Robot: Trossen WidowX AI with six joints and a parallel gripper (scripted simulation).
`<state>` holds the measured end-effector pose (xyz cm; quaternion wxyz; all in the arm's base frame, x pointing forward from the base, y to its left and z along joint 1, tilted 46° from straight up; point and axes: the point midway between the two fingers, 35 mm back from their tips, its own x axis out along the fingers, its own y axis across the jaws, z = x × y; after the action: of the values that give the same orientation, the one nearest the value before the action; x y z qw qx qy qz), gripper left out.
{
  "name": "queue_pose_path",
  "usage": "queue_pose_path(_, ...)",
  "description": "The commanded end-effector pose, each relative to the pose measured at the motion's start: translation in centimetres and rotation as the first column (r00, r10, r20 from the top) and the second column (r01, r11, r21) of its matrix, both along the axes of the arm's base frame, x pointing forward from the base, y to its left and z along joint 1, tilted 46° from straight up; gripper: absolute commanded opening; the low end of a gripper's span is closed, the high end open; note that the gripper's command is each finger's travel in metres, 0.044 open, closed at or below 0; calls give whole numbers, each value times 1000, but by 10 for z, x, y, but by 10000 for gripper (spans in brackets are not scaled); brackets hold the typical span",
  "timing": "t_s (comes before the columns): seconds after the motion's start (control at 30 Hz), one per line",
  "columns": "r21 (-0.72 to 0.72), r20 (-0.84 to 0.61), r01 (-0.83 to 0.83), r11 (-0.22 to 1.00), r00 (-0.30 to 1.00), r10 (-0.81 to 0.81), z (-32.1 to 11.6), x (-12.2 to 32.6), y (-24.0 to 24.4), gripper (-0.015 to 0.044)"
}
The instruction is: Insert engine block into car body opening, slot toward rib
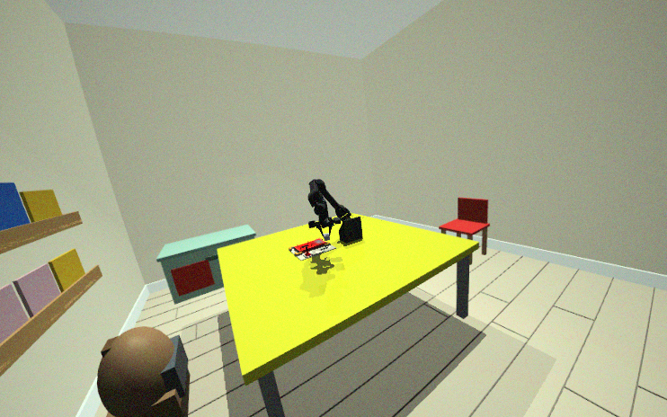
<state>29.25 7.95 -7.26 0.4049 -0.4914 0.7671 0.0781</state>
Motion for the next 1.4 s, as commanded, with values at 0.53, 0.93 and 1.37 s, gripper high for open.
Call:
queue_pose_path(0.53, 3, 136, 128, 992, 982, -127, 24, 17, -21, 0)
queue_pose_path(0.93, 6, 252, 244, 970, 938, -237, 38, 28, -53, 0)
queue_pose_path(1.37, 17, 370, 364, 931, 863, -344, 54, 36, -89, 0)
